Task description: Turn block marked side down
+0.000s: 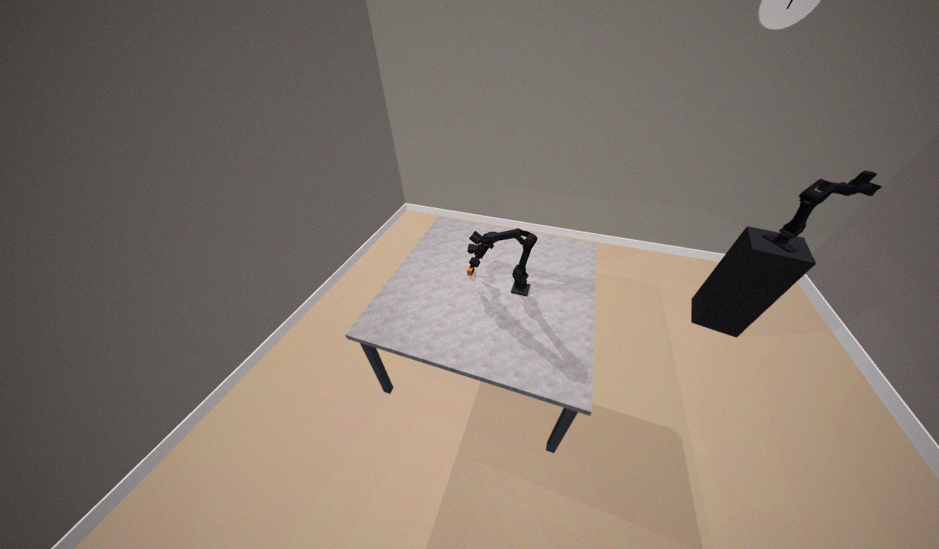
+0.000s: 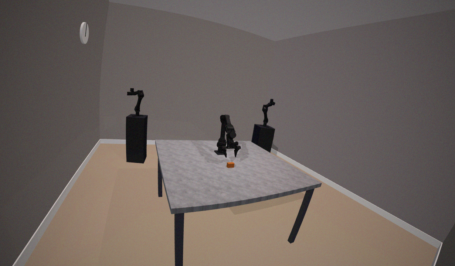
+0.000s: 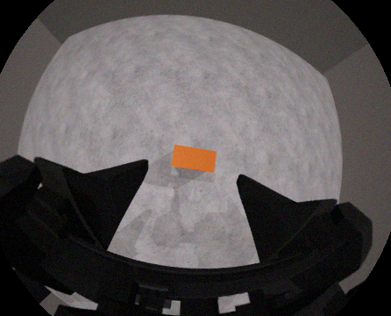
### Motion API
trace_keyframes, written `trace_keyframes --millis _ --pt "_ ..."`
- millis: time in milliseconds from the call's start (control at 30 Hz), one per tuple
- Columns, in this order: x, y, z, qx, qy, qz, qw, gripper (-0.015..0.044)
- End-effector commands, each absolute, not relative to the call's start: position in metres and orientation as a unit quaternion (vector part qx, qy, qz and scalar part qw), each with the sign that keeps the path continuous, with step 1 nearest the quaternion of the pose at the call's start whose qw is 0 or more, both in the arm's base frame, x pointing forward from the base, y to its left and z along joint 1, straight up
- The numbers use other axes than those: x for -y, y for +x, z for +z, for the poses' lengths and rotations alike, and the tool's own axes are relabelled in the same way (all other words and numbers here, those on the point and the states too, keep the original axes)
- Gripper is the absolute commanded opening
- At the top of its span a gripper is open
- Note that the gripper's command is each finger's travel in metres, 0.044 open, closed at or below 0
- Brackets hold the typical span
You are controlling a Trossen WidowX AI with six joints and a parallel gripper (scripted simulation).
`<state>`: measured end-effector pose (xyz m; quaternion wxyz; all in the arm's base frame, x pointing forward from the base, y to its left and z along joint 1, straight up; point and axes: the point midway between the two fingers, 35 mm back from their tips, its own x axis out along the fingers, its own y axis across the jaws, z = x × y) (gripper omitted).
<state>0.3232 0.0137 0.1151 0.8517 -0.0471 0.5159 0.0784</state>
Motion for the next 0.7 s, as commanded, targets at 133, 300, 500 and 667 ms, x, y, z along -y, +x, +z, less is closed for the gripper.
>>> trace_keyframes --millis 133,300,500,667 --pt "-0.016 0.345 0.131 -0.62 -0.057 0.07 0.779 0.044" --pt "-0.019 0.352 0.138 -0.683 -0.066 0.065 0.725 0.044" --pt "-0.019 0.352 0.139 -0.691 -0.068 0.064 0.717 0.044" --pt "-0.019 0.354 0.112 -0.691 -0.068 0.064 0.717 0.044"
